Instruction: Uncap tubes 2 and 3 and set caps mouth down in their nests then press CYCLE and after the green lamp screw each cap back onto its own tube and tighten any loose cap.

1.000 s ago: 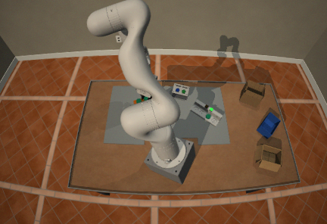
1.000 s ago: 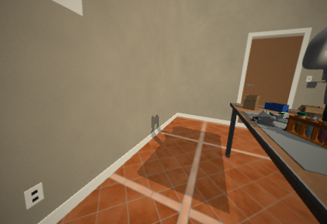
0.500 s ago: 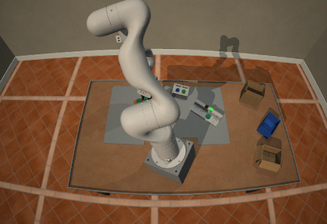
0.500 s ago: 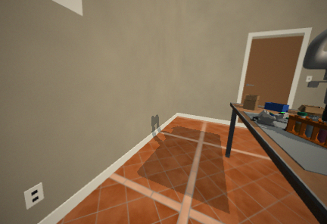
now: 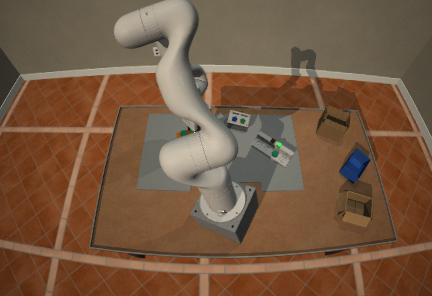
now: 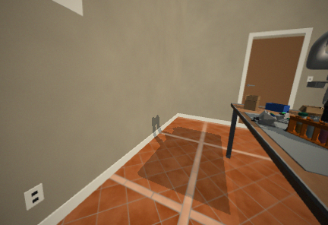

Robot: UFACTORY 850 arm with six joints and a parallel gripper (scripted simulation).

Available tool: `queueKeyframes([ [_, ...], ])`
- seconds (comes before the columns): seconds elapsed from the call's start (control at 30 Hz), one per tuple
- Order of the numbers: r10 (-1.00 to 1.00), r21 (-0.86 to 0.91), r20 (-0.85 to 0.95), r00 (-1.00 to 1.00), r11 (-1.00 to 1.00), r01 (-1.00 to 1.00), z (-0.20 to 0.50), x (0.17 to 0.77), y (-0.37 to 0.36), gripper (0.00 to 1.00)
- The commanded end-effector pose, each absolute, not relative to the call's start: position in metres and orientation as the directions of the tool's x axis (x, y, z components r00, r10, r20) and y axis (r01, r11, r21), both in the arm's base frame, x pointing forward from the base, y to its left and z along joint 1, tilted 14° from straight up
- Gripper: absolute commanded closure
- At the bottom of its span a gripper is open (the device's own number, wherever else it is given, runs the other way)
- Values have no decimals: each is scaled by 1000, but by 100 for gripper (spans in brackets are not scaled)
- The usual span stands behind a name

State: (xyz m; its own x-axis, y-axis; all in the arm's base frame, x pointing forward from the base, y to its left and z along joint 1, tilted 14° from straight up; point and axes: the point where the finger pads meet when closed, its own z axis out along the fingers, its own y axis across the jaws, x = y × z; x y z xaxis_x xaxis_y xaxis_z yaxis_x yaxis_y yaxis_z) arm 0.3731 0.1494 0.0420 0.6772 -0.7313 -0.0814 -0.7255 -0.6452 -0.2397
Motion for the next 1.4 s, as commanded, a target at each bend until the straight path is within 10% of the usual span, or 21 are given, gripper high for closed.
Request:
queueKeyframes([
  [0.0,-831,-205,-133,541,-511,-835,42,374,150,100],
  [0.7,-899,-11,-244,-365,378,-926,41,374,150,100],
  [1.0,-891,-6,-244,-384,397,-918,41,374,150,100],
  [1.03,-891,-6,-244,-384,397,-918,41,374,150,54],
  [1.37,-891,-6,-244,-384,397,-918,41,374,150,54],
])
